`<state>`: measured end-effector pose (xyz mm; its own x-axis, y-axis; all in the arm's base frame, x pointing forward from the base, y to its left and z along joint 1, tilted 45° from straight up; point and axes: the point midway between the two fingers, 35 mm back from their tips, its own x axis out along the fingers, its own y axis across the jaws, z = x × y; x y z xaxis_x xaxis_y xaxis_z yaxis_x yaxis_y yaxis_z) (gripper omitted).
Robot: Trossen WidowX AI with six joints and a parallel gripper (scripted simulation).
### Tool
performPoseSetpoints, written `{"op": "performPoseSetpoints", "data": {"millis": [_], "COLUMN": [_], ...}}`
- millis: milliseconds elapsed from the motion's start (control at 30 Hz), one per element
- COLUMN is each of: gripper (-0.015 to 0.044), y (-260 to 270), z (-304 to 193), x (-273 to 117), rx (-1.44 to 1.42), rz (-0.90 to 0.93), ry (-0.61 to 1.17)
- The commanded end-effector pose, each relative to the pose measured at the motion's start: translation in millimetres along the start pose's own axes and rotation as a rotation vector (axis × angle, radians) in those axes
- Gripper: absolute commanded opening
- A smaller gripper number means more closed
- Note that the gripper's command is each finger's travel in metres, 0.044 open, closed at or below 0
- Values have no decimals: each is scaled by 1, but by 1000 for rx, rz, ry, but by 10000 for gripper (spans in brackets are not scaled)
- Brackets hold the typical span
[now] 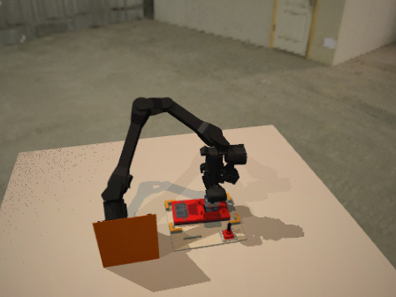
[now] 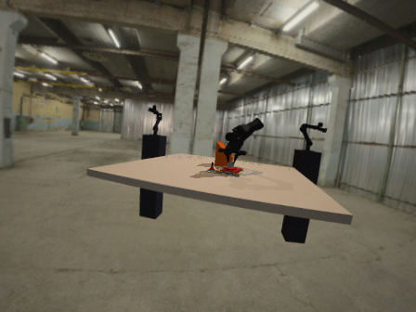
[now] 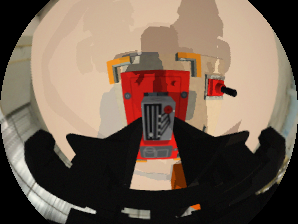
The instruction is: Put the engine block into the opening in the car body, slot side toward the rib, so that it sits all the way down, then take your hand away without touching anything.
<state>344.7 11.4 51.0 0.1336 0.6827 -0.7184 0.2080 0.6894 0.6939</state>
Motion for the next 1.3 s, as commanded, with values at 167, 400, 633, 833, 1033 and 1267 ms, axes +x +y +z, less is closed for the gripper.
{"op": "performPoseSetpoints", "data": {"millis": [167, 400, 633, 833, 1033, 1267], "gripper": [159, 159, 159, 159, 159, 159], "y": [1, 1, 1, 1, 1, 1], "z": [0, 0, 0, 0, 0, 0], "x": [2, 4, 5, 6, 6, 7], "rx": [-5, -21, -10, -4, -6, -6], "rz": [6, 6, 6, 6, 6, 6], "ry": [-2, -2, -2, -2, -2, -2]}}
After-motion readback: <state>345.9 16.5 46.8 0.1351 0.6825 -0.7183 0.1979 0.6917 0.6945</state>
